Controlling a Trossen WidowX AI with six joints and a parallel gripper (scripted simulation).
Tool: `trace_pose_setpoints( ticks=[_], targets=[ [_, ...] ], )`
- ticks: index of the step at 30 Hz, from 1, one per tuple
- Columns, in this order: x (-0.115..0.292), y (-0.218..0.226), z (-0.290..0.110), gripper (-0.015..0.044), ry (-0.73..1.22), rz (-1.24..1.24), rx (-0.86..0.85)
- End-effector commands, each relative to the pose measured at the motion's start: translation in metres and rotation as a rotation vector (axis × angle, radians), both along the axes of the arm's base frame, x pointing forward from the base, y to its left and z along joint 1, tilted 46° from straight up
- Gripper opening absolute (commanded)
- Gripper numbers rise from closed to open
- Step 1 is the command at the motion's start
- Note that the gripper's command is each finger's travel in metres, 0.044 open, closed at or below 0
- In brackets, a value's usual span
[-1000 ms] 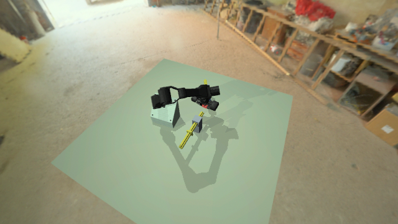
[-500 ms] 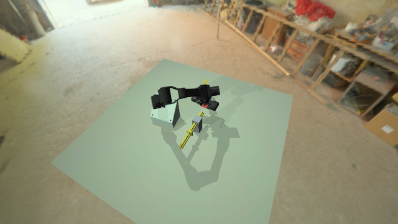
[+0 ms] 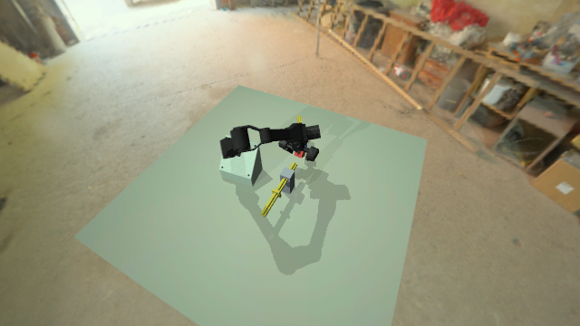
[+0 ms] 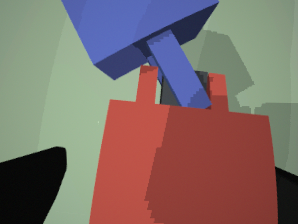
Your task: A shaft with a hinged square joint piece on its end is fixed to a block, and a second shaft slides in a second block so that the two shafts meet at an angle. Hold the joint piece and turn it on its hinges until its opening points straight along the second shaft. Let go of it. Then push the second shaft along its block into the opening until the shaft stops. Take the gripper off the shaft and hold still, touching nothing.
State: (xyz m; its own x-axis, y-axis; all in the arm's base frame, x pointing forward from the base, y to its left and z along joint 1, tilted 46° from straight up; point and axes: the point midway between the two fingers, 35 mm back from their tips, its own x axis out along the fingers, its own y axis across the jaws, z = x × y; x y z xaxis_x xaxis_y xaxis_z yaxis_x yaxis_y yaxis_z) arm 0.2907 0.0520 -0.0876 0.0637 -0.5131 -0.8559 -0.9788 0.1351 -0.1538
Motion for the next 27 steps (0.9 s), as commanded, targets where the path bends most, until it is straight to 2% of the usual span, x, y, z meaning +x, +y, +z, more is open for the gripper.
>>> trace_pose_setpoints(
  ticks=[1, 9, 17, 27],
  targets=[
    [0.000, 0.000, 0.000, 0.0440, 0.000, 0.000, 0.000],
    [0.000, 0.001, 0.001, 0.0440, 0.006, -0.005, -0.019],
    [-0.001, 0.019, 0.021, 0.0440, 0.031, -0.033, -0.243],
    [-0.001, 0.020, 0.021, 0.0440, 0.031, -0.033, -0.248]
  ],
)
